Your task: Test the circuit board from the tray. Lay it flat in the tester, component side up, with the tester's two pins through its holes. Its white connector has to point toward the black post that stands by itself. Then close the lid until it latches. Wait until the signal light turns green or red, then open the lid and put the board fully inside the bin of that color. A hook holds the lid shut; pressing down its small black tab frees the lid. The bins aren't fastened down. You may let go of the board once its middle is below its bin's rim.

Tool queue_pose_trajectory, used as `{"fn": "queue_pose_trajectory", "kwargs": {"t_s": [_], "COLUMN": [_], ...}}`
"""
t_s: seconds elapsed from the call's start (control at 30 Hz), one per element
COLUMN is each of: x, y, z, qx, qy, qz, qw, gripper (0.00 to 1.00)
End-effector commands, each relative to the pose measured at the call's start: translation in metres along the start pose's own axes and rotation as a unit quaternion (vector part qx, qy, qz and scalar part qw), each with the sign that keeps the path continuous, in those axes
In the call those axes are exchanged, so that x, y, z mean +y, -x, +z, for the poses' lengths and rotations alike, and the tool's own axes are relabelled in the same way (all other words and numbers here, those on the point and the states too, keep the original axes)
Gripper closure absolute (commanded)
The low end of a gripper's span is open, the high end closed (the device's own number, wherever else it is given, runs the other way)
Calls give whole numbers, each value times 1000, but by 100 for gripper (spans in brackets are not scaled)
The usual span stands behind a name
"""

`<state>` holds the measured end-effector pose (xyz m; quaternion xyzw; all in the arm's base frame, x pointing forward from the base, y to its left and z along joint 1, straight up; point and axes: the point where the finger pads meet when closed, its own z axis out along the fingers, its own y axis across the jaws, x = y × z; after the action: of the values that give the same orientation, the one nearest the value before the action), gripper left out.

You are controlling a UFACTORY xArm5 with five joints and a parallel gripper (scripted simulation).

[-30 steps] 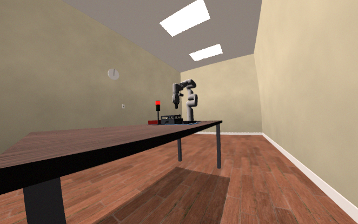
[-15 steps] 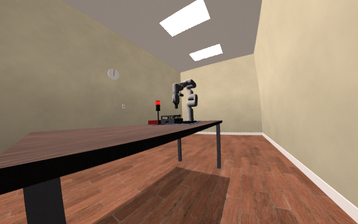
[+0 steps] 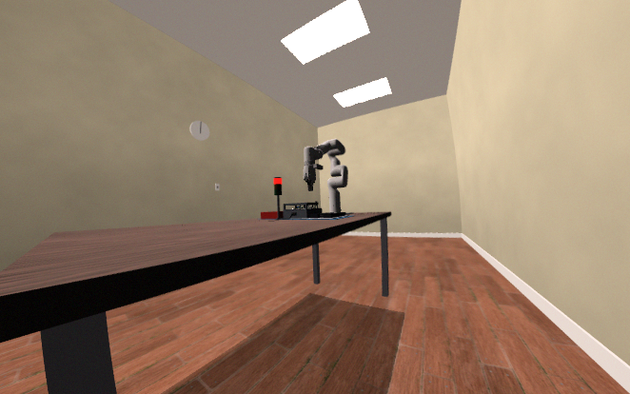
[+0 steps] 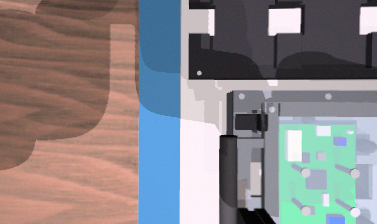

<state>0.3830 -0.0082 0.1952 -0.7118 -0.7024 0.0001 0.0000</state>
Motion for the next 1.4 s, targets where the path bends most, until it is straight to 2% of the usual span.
{"fn": "queue_pose_trajectory", "kwargs": {"t_s": [0.0,0.97,1.17,1.37], "x": [1,1,1,1], "y": [0,0,0,0], "z": [-3,-10,-10,-10], "qx": [0,0,0,0], "qy": [2,2,2,2], "qz": [0,8,42,111], "qw": [1000,1000,999,994], "gripper": [100,100,100,100]}}
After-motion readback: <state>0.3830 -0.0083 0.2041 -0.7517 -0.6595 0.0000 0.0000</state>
